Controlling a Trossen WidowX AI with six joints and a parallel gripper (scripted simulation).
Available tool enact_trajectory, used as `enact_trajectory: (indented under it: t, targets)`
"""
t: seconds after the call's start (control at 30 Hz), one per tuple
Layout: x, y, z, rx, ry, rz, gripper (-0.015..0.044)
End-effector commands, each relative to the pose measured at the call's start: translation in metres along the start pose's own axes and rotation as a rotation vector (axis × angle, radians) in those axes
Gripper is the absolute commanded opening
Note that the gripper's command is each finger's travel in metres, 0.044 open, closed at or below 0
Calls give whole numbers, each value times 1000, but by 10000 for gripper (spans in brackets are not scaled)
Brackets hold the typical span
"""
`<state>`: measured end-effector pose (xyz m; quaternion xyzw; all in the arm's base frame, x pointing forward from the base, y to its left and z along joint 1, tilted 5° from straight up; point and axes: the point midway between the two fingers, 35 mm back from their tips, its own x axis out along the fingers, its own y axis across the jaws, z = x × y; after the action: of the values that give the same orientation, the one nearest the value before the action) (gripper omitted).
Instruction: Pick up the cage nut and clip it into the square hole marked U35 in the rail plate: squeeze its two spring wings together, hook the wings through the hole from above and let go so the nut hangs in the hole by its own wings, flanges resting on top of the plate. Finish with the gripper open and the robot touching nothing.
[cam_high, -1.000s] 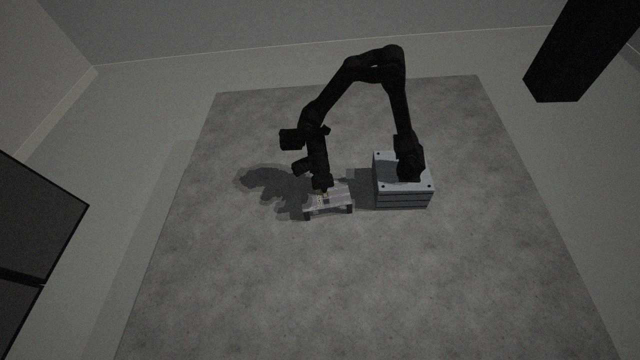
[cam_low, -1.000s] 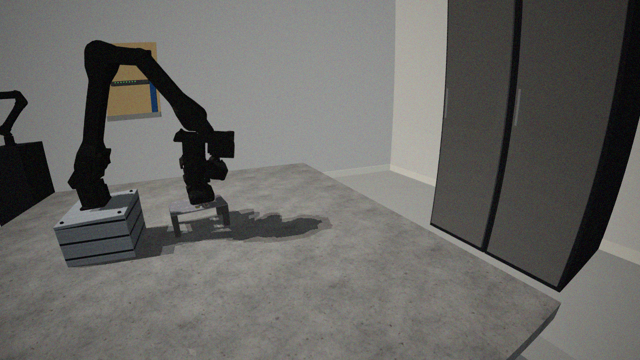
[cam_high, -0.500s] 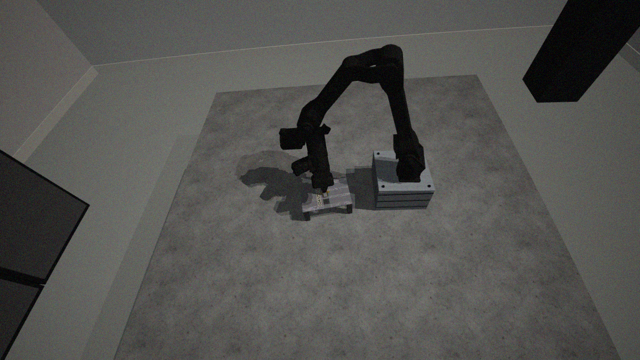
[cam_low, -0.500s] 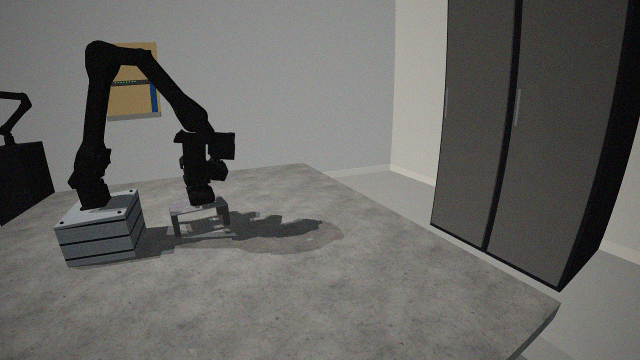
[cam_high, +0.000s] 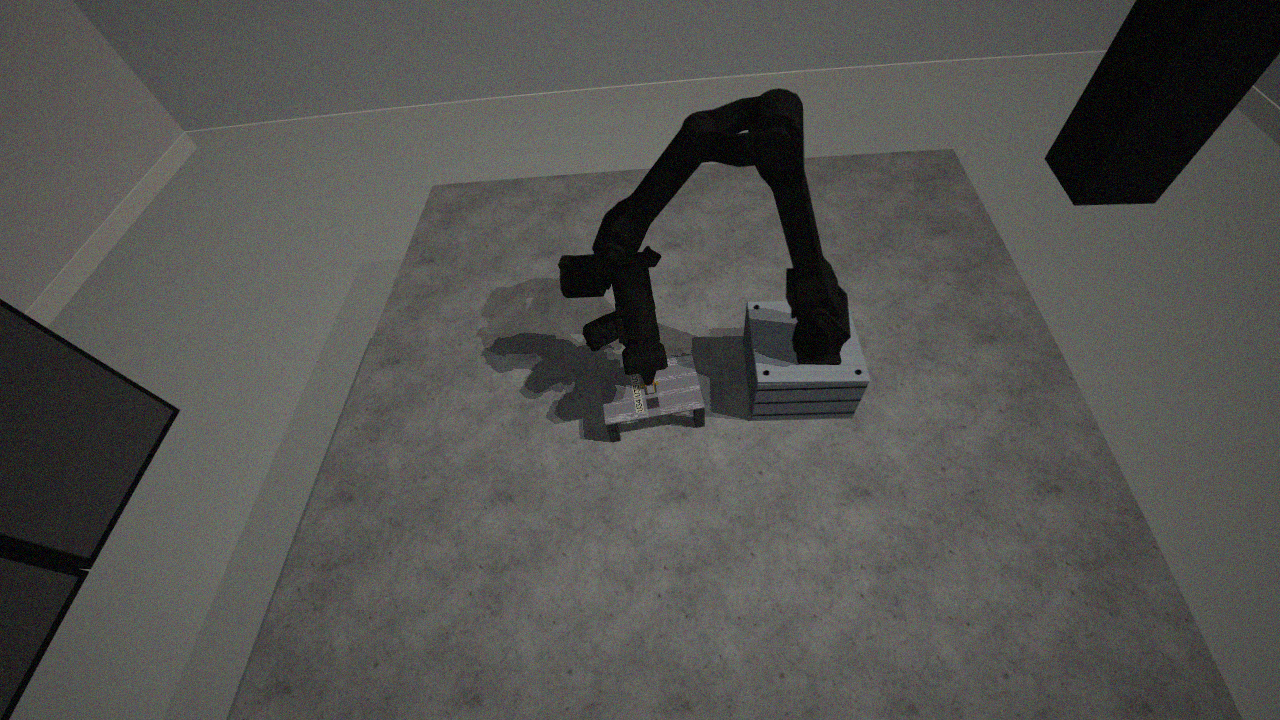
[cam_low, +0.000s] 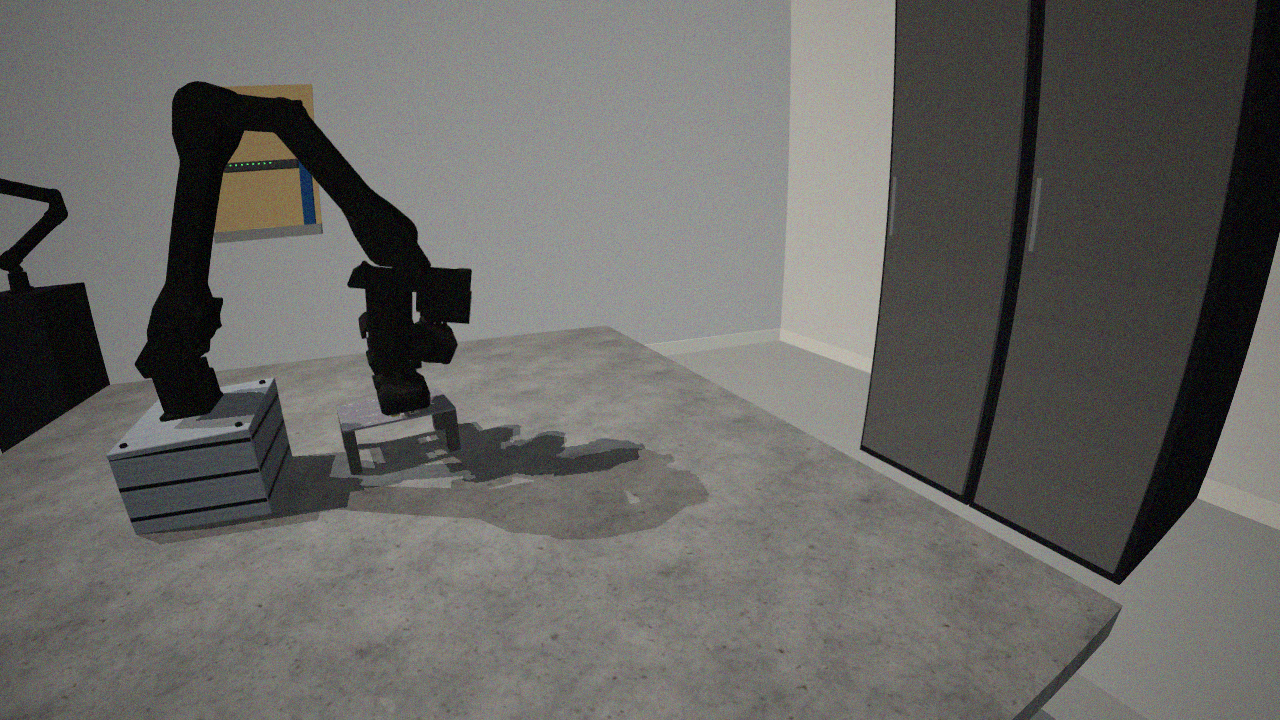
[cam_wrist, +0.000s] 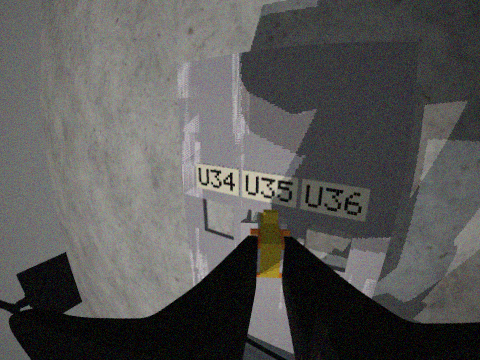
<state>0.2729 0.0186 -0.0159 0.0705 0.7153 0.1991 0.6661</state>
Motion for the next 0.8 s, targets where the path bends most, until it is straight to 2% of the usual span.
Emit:
enact_trajectory:
  t: [0.0, 0.77]
  targets:
    - [-1, 0, 1, -3, -4, 10, 25]
    - [-1, -2, 1, -3, -3, 22, 25]
